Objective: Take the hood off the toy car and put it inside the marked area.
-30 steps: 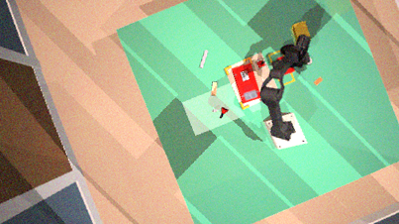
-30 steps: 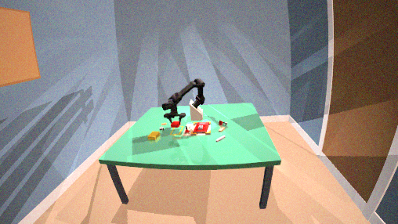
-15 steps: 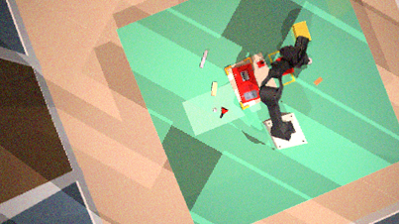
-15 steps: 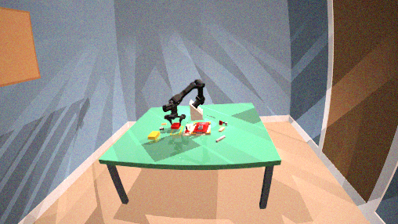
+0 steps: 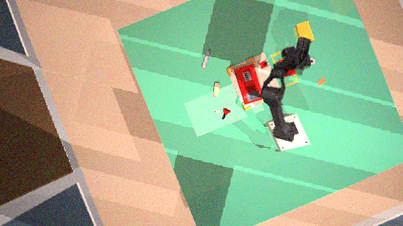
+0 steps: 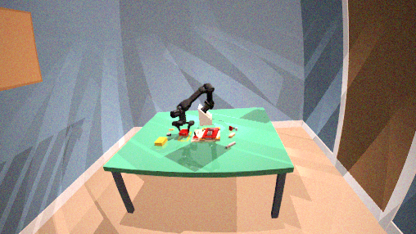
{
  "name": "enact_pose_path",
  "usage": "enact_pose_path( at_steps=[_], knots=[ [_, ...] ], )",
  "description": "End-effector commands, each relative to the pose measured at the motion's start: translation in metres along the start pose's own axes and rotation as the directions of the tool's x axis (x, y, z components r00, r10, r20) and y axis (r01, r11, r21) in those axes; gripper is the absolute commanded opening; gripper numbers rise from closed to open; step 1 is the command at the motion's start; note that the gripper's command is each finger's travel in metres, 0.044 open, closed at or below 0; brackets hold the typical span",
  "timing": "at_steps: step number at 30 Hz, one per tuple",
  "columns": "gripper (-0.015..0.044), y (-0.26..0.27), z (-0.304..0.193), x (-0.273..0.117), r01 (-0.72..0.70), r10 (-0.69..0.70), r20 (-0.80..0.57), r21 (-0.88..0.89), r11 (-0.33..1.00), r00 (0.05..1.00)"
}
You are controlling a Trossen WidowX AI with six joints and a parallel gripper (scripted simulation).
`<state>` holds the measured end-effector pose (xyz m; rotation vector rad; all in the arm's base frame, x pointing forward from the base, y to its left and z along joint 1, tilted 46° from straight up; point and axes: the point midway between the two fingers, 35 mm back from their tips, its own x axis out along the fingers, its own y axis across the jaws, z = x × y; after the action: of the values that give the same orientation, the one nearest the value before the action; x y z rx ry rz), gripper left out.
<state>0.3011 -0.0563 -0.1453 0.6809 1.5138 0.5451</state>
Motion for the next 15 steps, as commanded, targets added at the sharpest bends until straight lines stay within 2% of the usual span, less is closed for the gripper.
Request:
enact_pose_path(
  at_steps=[1,15],
  knots=[
    [0.0,0.0013,-0.0004,0.0022,-0.005,0.005,-0.001,0.003,1.0,1.0],
    [0.0,0.0014,-0.0004,0.0089,-0.005,0.005,-0.001,0.003,1.0,1.0]
  ],
)
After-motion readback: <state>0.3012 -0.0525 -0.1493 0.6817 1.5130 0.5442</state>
